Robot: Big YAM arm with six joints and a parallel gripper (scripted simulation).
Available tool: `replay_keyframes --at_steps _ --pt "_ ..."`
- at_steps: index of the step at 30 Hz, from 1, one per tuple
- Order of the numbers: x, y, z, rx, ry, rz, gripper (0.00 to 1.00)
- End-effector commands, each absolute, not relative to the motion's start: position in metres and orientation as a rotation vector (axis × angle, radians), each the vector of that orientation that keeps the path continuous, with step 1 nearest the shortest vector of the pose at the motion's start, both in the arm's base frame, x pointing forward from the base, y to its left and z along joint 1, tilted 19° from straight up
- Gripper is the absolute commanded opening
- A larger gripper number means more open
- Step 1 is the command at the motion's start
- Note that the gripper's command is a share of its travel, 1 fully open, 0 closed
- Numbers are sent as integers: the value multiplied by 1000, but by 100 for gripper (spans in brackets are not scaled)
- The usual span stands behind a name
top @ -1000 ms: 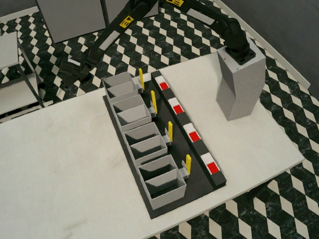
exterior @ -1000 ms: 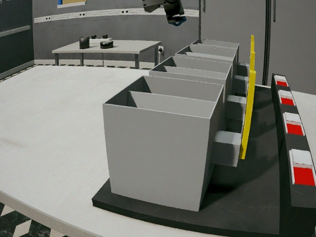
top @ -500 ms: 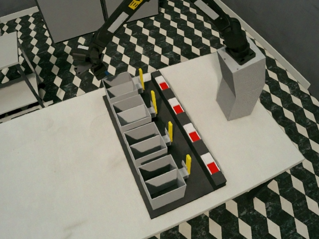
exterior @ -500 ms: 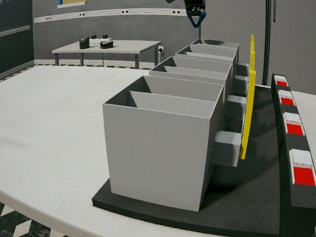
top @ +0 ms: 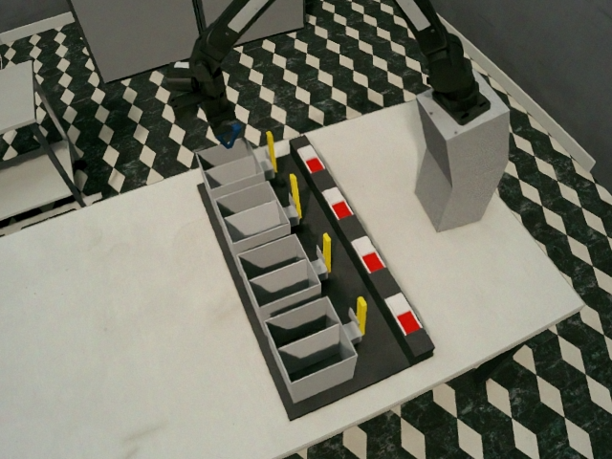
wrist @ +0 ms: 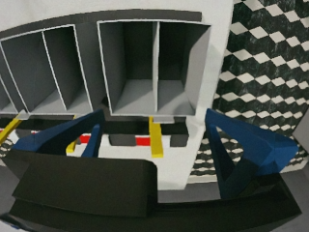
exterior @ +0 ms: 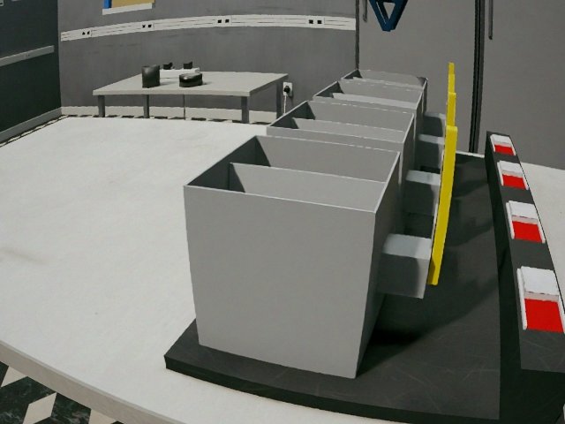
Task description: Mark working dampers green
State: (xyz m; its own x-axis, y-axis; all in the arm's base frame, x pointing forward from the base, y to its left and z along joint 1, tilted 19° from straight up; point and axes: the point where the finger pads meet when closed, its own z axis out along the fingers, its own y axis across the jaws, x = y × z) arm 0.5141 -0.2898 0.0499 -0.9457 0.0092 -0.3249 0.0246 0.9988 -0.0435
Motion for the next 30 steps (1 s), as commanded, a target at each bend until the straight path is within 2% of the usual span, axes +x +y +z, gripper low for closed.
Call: replay_keyframes --at_steps 1,3,4,30 --pt "534 -291 86 45 2742 -102 100" --pt "521 -296 63 74 2781 -79 100" --pt "520 -297 62 79 2784 -77 36" --pt "522 -295 62 63 2784 -78 36"
